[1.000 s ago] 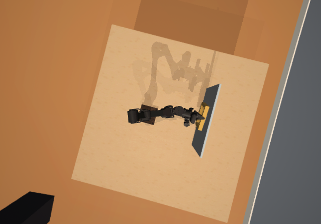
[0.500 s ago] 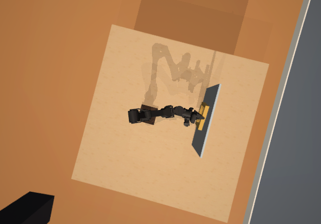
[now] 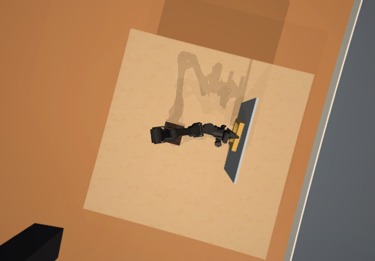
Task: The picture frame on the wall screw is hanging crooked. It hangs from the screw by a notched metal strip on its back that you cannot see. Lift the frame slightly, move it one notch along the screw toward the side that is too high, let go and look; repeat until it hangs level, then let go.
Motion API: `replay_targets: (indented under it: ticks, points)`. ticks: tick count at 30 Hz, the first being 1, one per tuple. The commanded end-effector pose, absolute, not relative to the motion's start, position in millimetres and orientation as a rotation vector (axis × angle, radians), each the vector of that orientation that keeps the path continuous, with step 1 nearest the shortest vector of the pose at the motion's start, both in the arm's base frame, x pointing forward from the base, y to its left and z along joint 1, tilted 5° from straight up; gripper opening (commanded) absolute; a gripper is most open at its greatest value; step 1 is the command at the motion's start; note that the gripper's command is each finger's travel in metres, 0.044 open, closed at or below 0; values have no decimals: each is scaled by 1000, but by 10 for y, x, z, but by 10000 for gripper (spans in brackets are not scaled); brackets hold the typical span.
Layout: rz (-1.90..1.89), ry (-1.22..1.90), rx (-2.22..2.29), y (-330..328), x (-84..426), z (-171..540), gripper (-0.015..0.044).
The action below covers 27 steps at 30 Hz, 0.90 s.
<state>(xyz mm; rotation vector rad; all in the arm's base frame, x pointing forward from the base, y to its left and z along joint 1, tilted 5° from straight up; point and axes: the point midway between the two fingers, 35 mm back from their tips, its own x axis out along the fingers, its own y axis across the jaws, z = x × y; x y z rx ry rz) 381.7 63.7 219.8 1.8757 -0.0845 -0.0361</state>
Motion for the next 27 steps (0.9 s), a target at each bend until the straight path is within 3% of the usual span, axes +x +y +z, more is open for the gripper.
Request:
replay_targets:
  ticks: [1, 27]
  points:
    - [-36, -93, 1873, 635, 3817, 2195, 0]
    - [-35, -89, 1860, 645, 3818, 2180, 0]
